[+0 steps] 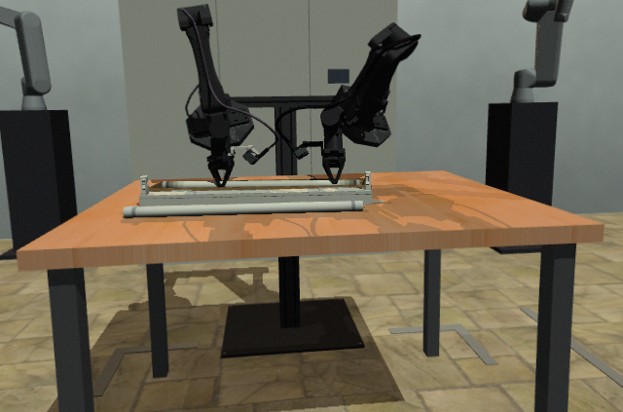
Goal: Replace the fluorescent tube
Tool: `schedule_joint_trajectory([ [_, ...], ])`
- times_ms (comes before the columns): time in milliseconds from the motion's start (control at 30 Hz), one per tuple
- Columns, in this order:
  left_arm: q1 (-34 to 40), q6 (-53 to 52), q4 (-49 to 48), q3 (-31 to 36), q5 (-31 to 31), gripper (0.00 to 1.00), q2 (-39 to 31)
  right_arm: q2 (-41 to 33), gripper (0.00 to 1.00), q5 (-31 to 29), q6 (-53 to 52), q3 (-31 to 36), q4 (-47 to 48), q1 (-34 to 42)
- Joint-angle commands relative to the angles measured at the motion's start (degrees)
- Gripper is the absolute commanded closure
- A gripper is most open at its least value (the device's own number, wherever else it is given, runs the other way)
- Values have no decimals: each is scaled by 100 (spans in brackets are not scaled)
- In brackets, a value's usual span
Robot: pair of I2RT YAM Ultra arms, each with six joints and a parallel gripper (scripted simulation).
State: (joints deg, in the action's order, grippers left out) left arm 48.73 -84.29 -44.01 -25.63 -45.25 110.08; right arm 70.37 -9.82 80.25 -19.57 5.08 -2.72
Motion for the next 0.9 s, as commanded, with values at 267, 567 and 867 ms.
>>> schedule_joint_trajectory([
  [267, -127, -243, -360, 2, 165, 89, 325, 405, 89, 179, 93, -95, 499, -105],
  [567, -19, -263, -231, 56, 176, 89, 390, 617, 89, 195, 102, -77, 629, 33],
  [867, -19, -222, -228, 54, 174, 68, 393, 492, 89, 192, 92, -83, 562, -103],
])
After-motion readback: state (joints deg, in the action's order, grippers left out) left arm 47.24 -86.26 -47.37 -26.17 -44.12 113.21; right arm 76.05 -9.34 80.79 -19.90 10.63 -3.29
